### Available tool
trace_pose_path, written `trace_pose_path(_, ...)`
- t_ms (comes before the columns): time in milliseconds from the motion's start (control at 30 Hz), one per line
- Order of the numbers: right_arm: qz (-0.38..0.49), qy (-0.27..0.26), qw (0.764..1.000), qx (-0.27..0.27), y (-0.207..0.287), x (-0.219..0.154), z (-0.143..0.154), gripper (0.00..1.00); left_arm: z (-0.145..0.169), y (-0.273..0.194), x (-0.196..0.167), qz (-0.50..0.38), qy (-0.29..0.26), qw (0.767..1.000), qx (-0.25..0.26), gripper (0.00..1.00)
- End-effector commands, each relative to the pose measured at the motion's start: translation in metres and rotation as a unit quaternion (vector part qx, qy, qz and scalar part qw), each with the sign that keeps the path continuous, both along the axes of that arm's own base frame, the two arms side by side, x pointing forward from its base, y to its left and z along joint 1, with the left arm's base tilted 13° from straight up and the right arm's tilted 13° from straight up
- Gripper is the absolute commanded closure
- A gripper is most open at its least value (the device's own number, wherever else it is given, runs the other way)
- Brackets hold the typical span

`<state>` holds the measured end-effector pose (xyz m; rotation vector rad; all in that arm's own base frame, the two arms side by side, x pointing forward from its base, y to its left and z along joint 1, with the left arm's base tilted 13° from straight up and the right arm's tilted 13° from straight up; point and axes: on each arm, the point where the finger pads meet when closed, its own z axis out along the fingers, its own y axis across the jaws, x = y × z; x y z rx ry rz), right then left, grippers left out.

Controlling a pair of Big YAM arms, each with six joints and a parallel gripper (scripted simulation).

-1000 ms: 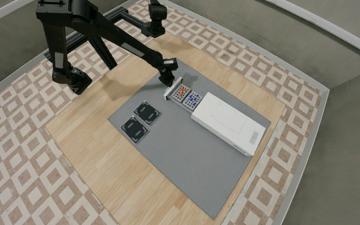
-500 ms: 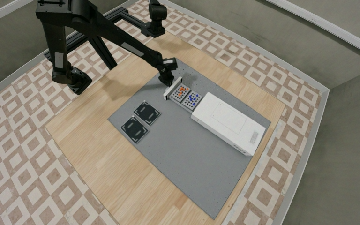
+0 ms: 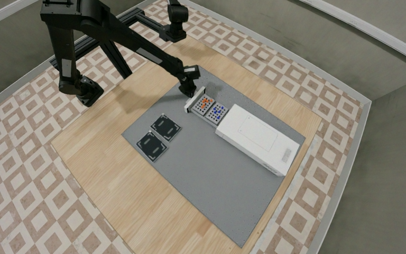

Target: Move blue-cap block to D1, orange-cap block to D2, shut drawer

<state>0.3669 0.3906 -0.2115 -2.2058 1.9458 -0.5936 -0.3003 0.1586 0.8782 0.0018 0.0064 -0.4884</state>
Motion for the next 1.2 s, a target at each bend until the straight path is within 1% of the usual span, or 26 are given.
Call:
trace_pose_path(0,0.007,0.018,1.0,-0.006,-0.001,-0.03,-0.022,0.72,0.008,-0.01,0.021,-0.001,0.015,1.0,0.009,1.0)
trace_pose_path(667,0.007,0.022,1.0,-0.013,-0.004,-0.032,-0.021,0.72,0.008,-0.01,0.021,-0.001,0.015,1.0,0.009,1.0)
trace_pose_path(800,0.007,0.022,1.0,-0.013,-0.003,-0.031,-0.016,0.72,0.008,-0.01,0.021,-0.001,0.015,1.0,0.009,1.0)
trace_pose_path(900,0.007,0.01,1.0,0.006,0.004,-0.027,-0.002,0.72,0.008,-0.01,0.021,-0.001,0.015,1.0,0.009,1.0)
trace_pose_path(1033,0.007,0.01,1.0,0.006,0.012,-0.022,0.016,0.72,0.008,-0.01,0.021,-0.001,0.015,1.0,0.009,1.0)
trace_pose_path(1167,0.007,0.01,1.0,0.006,0.013,-0.021,0.021,0.72,0.008,-0.01,0.021,-0.001,0.015,1.0,0.009,1.0)
